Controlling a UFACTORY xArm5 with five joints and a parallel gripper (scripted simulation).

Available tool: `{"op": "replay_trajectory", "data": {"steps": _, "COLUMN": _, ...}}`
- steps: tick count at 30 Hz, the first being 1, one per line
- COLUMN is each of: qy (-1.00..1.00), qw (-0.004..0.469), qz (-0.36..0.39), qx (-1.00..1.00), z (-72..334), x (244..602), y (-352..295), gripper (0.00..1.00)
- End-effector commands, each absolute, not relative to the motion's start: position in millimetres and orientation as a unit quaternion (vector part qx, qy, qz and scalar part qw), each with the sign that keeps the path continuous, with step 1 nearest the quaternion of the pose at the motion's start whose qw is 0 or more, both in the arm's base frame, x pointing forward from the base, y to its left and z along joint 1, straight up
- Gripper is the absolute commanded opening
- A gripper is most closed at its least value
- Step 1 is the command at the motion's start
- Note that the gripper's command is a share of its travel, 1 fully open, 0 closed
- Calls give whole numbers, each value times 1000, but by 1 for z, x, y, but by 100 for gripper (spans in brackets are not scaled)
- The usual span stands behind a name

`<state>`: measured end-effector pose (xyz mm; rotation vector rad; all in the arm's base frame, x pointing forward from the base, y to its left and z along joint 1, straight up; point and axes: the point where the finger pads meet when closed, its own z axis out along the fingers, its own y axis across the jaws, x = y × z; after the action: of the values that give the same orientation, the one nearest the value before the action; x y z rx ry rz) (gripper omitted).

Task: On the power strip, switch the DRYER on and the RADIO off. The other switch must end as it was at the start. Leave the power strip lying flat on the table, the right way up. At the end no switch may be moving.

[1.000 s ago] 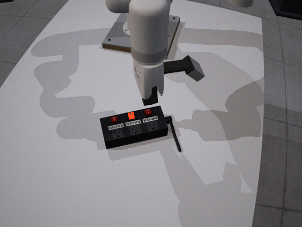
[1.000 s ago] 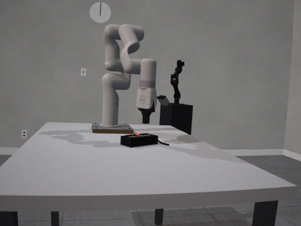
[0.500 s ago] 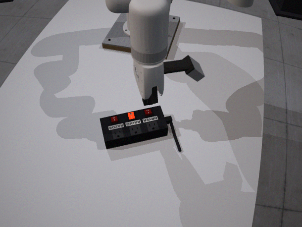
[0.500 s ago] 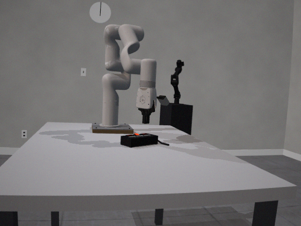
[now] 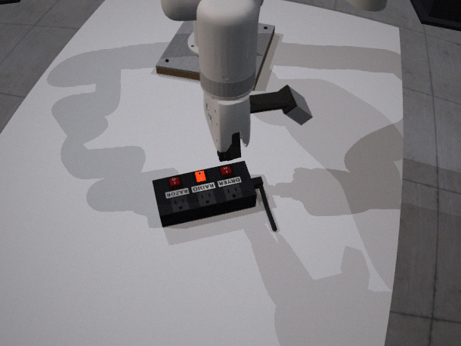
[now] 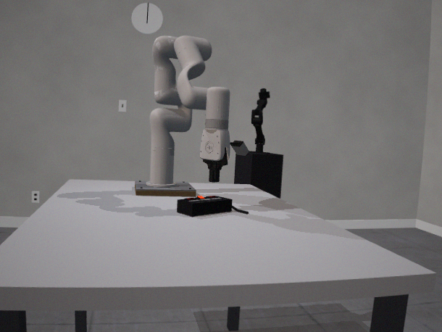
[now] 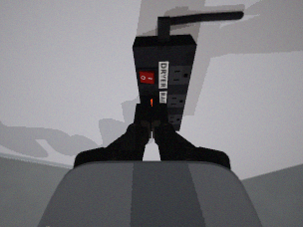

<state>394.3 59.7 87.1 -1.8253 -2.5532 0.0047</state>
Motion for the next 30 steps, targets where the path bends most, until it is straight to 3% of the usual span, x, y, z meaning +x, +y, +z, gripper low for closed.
{"op": "replay_trajectory", "data": {"steps": 1, "qy": -814, "qw": 0, "qz": 0, "qx": -582, "z": 87, "x": 395, "y": 60, "gripper": 0}}
{"op": "replay_trajectory", "data": {"steps": 30, "qy": -814, "qw": 0, "qz": 0, "qx": -581, "z": 57, "x": 395, "y": 59, "gripper": 0}}
